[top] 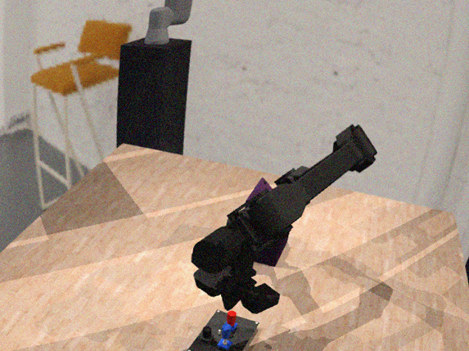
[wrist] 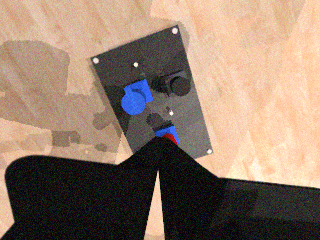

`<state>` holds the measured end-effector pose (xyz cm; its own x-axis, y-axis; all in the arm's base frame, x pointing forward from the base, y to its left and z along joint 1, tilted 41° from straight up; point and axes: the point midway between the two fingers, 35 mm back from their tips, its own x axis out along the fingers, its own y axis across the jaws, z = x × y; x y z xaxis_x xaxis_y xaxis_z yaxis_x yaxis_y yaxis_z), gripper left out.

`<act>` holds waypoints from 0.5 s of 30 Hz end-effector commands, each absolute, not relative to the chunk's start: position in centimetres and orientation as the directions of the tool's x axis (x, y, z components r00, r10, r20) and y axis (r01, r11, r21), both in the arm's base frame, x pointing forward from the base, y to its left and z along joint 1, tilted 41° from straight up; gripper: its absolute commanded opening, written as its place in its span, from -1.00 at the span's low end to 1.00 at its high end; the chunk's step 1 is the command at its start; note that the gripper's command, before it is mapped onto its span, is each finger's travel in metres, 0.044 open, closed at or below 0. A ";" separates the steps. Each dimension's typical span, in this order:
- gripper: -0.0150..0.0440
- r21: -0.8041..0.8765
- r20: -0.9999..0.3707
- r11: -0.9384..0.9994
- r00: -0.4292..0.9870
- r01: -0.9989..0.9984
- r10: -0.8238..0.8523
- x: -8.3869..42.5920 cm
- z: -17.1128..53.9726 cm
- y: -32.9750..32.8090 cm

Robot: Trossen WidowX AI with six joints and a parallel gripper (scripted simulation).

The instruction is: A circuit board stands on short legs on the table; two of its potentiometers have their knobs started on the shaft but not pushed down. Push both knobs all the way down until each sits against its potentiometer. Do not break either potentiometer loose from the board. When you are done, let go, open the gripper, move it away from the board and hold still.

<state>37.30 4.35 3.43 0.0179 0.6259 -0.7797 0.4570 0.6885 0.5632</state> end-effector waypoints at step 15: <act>-0.49 0.304 -0.765 0.365 -0.002 0.880 0.644 38.9 4.5 4.1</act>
<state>38.59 4.07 4.45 0.0021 0.6375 -0.7705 0.8359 0.4217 0.3512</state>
